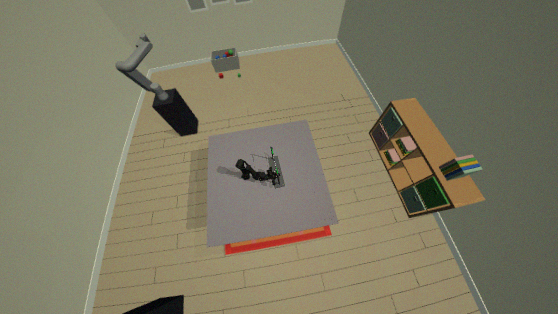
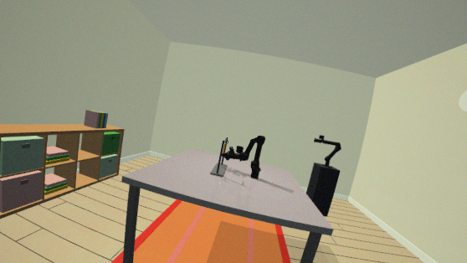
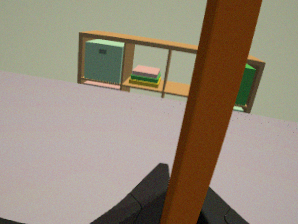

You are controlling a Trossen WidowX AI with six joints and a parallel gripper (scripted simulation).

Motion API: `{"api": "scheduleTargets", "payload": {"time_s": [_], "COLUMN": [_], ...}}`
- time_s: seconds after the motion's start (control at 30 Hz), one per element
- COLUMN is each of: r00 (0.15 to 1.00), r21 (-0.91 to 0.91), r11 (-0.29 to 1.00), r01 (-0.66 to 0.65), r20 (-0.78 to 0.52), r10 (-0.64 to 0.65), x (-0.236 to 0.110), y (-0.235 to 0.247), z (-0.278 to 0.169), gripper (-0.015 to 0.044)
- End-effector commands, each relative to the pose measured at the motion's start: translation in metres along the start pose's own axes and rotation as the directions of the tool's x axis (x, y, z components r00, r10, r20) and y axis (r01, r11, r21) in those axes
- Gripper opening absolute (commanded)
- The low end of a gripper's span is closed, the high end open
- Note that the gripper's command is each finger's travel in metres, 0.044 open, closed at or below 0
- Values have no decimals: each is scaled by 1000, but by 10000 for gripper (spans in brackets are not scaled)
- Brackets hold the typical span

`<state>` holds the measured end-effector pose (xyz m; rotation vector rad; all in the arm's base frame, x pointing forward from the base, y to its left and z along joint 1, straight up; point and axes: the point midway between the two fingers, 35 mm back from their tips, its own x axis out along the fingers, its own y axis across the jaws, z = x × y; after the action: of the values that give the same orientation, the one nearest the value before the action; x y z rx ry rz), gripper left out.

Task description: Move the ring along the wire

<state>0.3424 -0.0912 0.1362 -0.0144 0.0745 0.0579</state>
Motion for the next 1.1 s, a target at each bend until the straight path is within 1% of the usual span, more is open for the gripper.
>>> {"api": "scheduleTargets", "payload": {"time_s": [0.0,0.3,1.07], "r00": [1000,1000,1000], "r21": [0,0,0], "r11": [1000,1000,1000], "r01": [0,6,6], "r20": [0,1,1], "r10": [0,-6,-6], "x": [0,-1,-1], "y": [0,0,0], "z": [1,13,14], "gripper": [-150,-150,-150]}}
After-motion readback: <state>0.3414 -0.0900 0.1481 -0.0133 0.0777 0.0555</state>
